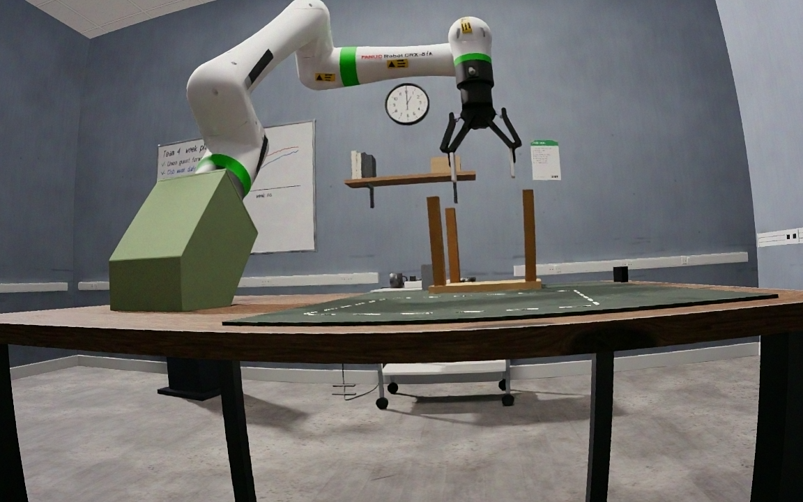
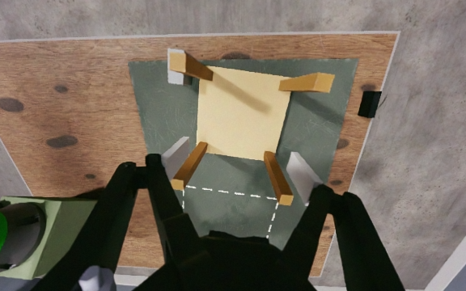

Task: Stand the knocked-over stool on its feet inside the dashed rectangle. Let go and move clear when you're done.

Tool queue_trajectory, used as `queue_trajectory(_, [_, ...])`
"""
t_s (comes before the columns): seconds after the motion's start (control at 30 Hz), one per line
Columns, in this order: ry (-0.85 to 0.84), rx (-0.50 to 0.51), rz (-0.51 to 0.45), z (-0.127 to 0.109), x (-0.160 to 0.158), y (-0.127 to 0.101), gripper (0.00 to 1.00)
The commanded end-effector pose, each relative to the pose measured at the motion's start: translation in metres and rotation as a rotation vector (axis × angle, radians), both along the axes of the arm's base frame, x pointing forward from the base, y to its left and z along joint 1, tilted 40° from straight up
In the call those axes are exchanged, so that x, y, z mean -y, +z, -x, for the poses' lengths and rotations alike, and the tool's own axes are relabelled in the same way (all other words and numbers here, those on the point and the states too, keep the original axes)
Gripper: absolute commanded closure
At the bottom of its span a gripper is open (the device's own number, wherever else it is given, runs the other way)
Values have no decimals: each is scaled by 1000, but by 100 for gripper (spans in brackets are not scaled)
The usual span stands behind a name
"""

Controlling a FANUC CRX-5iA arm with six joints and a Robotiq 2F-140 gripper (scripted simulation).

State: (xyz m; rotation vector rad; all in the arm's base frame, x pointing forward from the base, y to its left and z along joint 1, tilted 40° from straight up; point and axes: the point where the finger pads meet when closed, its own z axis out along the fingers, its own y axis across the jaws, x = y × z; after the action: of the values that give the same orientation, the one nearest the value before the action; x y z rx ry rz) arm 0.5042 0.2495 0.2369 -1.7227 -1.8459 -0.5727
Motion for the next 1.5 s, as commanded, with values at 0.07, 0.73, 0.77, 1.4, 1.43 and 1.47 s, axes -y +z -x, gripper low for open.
queue_trajectory(0.07, [7,-5,7,-34,-24,22,62])
queue_trajectory(0.73, [20,-18,30,-99,-87,61,62])
queue_trajectory(0.77, [20,-18,30,-99,-87,61,62])
queue_trajectory(1.4, [20,-18,30,-98,-92,54,62])
queue_trajectory(1.43, [20,-18,30,-98,-94,52,62])
queue_trajectory(1.47, [20,-18,30,-97,-95,50,62])
